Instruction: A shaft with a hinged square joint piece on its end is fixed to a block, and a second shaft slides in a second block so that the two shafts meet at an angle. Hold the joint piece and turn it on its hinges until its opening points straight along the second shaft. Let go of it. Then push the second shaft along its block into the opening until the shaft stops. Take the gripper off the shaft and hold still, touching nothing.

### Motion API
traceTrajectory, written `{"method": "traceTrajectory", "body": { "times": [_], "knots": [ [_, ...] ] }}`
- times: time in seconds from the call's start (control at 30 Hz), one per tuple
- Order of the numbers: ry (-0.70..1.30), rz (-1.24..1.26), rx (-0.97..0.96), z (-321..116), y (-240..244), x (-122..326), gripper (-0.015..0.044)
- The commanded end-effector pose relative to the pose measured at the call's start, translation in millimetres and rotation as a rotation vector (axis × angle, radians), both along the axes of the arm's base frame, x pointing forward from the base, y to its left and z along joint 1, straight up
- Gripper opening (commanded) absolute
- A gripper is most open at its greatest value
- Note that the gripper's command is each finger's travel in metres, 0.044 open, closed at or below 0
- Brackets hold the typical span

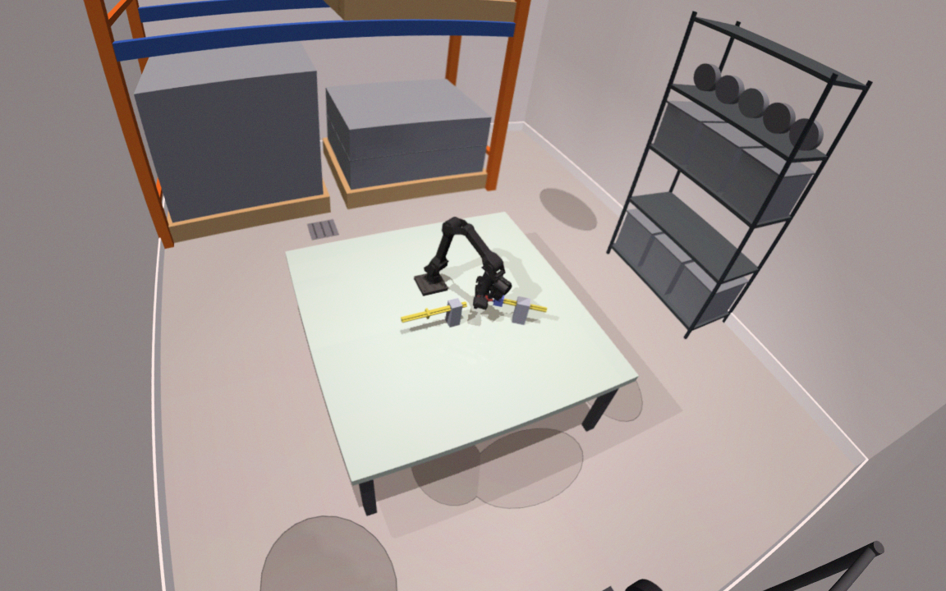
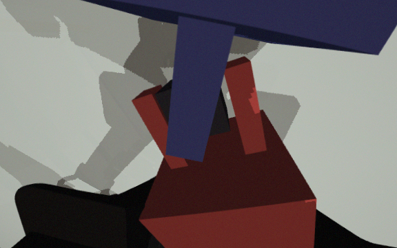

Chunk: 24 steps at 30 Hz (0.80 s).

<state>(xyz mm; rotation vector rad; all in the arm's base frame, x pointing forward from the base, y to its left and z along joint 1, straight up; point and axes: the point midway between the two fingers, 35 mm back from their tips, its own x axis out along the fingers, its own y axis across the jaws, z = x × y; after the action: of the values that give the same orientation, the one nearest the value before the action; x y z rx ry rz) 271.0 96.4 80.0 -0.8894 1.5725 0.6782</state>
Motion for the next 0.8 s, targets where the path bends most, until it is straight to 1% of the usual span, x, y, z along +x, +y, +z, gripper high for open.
{"method": "traceTrajectory", "body": {
  "times": [0.0, 0.77],
  "knots": [
    [0.001, 0.012, -0.003, 0.2, -0.2, 0.6, 0.0000],
    [0.001, 0.012, -0.003, 0.2, -0.2, 0.6, 0.0000]
  ]
}}
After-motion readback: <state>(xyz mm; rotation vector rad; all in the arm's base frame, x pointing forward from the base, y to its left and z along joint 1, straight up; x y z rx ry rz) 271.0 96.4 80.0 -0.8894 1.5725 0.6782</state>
